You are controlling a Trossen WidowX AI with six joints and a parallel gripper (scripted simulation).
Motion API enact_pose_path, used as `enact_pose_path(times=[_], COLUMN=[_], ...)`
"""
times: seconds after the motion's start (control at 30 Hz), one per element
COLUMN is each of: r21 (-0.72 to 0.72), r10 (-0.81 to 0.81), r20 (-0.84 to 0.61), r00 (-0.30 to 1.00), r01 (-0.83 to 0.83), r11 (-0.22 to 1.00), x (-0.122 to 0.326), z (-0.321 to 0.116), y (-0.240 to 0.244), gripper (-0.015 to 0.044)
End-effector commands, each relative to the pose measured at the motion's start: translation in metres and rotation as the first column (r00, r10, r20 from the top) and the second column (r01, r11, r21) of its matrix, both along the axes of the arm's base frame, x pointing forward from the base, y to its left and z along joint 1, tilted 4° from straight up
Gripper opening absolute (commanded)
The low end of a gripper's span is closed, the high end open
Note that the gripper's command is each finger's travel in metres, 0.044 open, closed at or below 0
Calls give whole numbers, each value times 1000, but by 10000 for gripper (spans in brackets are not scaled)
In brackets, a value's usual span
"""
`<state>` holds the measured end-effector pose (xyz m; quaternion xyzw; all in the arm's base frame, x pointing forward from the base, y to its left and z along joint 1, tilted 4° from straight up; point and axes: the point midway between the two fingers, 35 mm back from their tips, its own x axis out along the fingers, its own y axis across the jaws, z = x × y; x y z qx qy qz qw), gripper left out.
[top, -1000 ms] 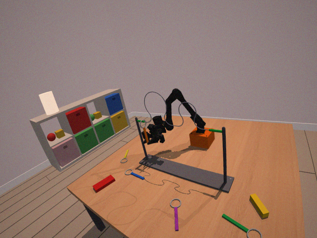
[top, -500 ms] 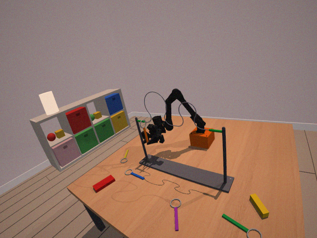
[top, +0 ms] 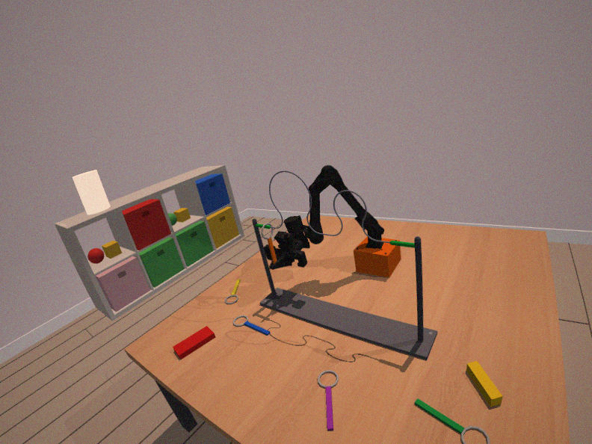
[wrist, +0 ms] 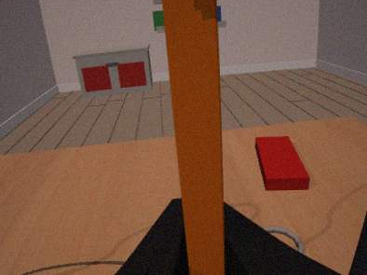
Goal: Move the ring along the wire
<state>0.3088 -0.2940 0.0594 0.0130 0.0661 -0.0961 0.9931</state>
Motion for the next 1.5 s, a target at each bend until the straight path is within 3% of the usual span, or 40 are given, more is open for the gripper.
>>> enact_pose_path(times=[0.0,0.07,1.47], r21=[0,0,-3], r10=[0,0,-7], r20=[0,0,0], r00=[1000,1000,1000], r01=[0,0,7], r11=[1000,1000,1000], x=[0,0,2], z=[0,0,17], y=[0,0,5], gripper=[-116,-150,-150])
